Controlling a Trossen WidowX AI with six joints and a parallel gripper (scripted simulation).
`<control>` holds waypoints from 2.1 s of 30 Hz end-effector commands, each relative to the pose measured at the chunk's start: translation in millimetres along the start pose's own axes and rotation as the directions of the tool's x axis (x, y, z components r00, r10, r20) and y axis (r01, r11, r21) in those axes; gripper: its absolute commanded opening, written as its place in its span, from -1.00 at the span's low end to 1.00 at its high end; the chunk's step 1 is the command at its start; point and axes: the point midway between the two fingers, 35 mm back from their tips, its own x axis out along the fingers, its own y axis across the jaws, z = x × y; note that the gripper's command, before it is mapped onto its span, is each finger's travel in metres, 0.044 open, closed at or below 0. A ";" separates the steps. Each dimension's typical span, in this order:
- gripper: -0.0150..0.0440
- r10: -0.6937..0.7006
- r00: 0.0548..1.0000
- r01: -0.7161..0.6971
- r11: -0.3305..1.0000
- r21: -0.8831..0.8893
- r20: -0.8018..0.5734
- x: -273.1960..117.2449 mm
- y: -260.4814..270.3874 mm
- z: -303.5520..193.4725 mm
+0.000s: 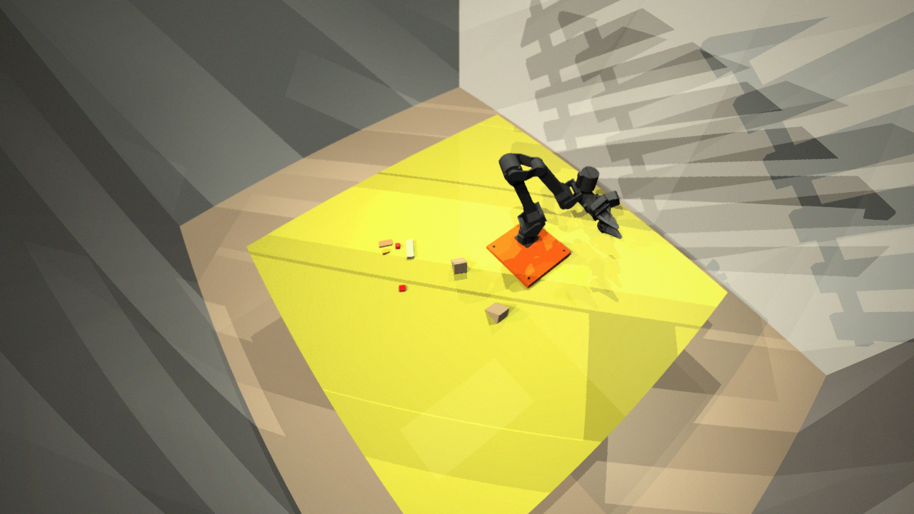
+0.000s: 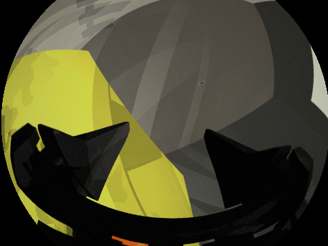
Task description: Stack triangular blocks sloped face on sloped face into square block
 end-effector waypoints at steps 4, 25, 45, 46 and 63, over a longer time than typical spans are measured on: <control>1.00 0.003 0.999 -0.005 0.999 -0.040 -0.035 15.3 0.6 1.5; 1.00 0.189 0.658 -0.421 0.895 -0.148 -0.729 184.7 -40.4 -152.7; 1.00 0.581 -0.178 -0.428 0.681 0.594 -0.794 115.4 -127.0 -354.9; 1.00 0.610 -0.230 -0.390 0.656 0.646 -0.758 104.1 -132.8 -362.4; 1.00 0.711 -0.388 -0.218 0.548 0.808 -0.586 60.1 -152.3 -383.7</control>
